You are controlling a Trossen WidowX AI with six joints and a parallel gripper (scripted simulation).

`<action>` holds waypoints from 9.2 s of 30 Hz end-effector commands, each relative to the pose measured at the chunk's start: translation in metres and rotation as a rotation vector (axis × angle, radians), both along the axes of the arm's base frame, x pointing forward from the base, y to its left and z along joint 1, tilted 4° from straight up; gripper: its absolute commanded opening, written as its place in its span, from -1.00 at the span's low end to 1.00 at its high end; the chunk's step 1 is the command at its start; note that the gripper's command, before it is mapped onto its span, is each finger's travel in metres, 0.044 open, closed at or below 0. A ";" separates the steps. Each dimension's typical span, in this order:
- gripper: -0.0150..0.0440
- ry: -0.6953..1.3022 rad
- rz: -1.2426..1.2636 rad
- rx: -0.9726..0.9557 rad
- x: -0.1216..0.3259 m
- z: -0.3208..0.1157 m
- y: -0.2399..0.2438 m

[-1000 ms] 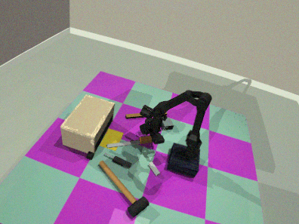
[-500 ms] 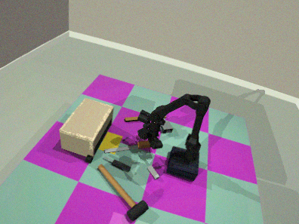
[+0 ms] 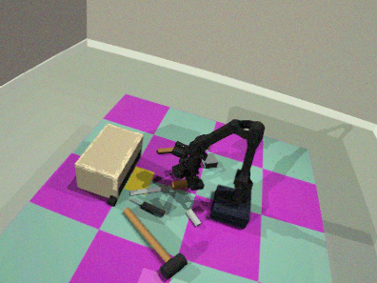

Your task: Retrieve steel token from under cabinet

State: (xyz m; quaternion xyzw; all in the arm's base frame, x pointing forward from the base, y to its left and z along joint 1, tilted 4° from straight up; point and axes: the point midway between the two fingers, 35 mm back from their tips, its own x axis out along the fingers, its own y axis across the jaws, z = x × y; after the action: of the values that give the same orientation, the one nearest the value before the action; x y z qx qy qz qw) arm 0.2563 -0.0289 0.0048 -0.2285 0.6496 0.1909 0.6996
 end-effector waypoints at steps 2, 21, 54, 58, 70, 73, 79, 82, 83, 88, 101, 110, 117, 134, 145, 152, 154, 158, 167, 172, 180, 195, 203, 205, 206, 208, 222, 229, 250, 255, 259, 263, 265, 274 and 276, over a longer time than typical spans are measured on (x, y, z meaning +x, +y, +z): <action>-0.49 -0.003 -0.002 0.002 0.002 0.001 0.006; -0.49 -0.003 -0.001 0.004 0.003 0.000 0.025; -0.49 -0.003 -0.001 0.007 0.003 0.000 0.057; -0.49 -0.003 -0.001 0.007 0.003 -0.001 0.061; -0.49 -0.003 -0.001 0.008 0.001 -0.001 0.072; -0.49 -0.003 -0.001 0.008 0.000 -0.001 0.075; -0.49 -0.003 -0.001 0.009 -0.003 -0.002 0.080; -0.49 -0.003 -0.001 0.009 -0.004 -0.002 0.083; -0.49 -0.003 -0.001 0.009 -0.005 -0.002 0.084; -0.49 -0.003 -0.001 0.010 -0.007 -0.002 0.088; -0.49 -0.002 -0.001 0.010 -0.012 -0.003 0.096; -0.49 -0.002 -0.001 0.010 -0.013 -0.003 0.096; -0.49 -0.002 -0.001 0.010 -0.012 -0.003 0.097; -0.49 -0.002 -0.001 0.011 -0.013 -0.003 0.101; -0.49 -0.002 -0.001 0.011 -0.016 -0.003 0.102; -0.49 -0.002 -0.001 0.011 -0.016 -0.003 0.103; -0.49 -0.002 -0.001 0.011 -0.015 -0.003 0.104; -0.49 -0.002 -0.001 0.011 -0.016 -0.003 0.104; -0.49 -0.002 -0.001 0.011 -0.018 -0.003 0.106; -0.49 -0.002 -0.001 0.011 -0.019 -0.004 0.107; -0.49 -0.002 -0.006 0.012 -0.017 -0.003 0.107; -0.49 -0.003 -0.018 0.013 -0.008 -0.003 0.109; -0.49 -0.003 -0.018 0.013 -0.005 -0.002 0.111; -0.49 -0.003 -0.017 0.013 -0.004 -0.002 0.111; -0.49 -0.003 -0.017 0.013 -0.004 -0.002 0.112; -0.40 -0.002 -0.017 0.011 -0.005 -0.003 0.111; 0.36 -0.003 -0.017 0.013 -0.006 -0.003 0.110; 0.42 -0.003 -0.020 0.013 -0.005 -0.004 0.109; -0.16 -0.006 -0.024 0.011 -0.005 -0.005 0.109; -0.47 -0.006 -0.024 0.011 -0.005 -0.005 0.109; -0.49 -0.006 -0.028 0.011 -0.005 -0.005 0.108; -0.49 -0.007 -0.047 0.013 -0.005 -0.005 0.108; -0.49 -0.006 -0.039 0.012 -0.005 -0.006 0.109; 0.19 -0.006 -0.027 0.012 -0.005 -0.006 0.109; 0.19 -0.006 -0.027 0.012 -0.005 -0.006 0.109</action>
State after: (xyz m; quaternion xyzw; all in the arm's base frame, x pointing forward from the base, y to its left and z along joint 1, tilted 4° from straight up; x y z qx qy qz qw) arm 0.2508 0.0798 -0.0008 -0.2152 0.6497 0.1839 0.7055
